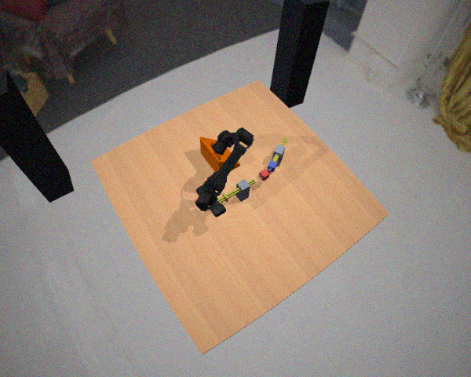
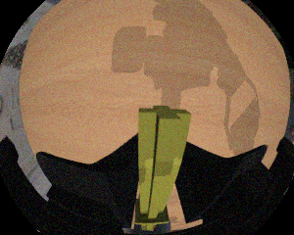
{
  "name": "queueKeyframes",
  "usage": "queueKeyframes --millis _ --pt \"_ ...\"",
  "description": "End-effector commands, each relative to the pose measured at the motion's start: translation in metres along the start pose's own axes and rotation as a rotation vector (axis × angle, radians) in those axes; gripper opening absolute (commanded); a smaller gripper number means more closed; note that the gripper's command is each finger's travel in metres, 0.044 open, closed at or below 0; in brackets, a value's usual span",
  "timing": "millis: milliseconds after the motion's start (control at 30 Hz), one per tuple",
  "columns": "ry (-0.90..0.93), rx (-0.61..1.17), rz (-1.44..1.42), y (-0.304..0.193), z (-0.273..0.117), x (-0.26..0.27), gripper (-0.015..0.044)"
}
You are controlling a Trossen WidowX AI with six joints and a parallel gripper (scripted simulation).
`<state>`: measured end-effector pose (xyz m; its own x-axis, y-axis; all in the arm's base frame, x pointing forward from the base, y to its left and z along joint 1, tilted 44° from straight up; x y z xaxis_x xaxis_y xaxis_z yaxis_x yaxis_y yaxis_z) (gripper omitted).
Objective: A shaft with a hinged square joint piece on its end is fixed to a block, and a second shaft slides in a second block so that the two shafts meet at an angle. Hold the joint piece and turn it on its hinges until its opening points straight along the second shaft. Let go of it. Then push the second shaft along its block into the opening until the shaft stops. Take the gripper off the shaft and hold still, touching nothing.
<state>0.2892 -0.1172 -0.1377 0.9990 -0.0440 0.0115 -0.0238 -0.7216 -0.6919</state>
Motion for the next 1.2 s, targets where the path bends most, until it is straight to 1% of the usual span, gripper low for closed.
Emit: queueKeyframes --millis 0,667,1167 --pt "0.0 0.0 0.0 0.0 0.0 0.0 0.0067" --pt "0.0 0.0 0.0 0.0 0.0 0.0 0.0067" --pt "-0.091 -0.011 0.004 -0.0022 0.0006 0.0005 0.0067"
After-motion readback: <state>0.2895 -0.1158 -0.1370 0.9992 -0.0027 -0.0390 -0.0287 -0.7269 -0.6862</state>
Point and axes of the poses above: the point midway between the two fingers, 35 mm back from their tips, its own z axis out along the fingers, its own x axis across the jaws, y = z × x, the point moved 1 cm from there along -z, back along the fingers, and after that the axes turned 8 degrees about z, right-handed, at the moved point
